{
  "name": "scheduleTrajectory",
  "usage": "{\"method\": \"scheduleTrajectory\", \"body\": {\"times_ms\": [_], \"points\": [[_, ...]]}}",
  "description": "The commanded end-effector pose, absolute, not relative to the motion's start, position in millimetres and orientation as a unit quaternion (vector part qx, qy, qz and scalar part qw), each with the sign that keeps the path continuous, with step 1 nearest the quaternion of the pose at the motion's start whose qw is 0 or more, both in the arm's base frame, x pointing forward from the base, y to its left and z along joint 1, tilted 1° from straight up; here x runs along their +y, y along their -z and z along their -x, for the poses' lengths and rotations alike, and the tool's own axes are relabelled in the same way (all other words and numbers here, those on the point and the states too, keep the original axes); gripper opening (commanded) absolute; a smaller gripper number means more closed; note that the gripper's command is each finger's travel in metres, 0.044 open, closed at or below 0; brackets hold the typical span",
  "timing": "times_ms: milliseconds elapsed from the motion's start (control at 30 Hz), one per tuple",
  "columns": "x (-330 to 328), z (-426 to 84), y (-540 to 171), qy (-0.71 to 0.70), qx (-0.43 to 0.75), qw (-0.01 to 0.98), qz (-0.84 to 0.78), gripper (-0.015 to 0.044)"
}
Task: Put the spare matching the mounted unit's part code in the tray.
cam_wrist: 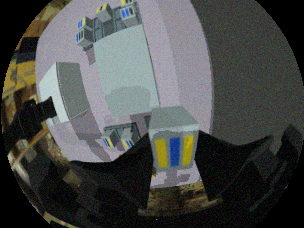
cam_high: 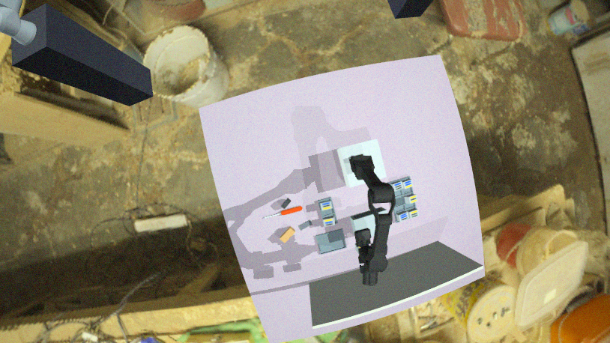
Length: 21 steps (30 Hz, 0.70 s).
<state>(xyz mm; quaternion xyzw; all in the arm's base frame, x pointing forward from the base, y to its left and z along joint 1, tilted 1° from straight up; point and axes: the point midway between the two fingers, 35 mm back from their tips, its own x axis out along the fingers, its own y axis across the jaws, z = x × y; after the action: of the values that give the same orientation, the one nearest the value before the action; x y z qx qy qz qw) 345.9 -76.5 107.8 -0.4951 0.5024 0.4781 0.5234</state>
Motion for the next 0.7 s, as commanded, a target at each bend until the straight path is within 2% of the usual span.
{"method": "scheduleTrajectory", "body": {"times_ms": [0,433,667], "points": [[-103,-347,-109,-0.482,0.498,0.521,0.498,0.0000],[-184,-334,-108,-0.495,0.488,0.509,0.508,0.0000],[-188,-333,-106,-0.496,0.487,0.508,0.509,0.0000]]}}
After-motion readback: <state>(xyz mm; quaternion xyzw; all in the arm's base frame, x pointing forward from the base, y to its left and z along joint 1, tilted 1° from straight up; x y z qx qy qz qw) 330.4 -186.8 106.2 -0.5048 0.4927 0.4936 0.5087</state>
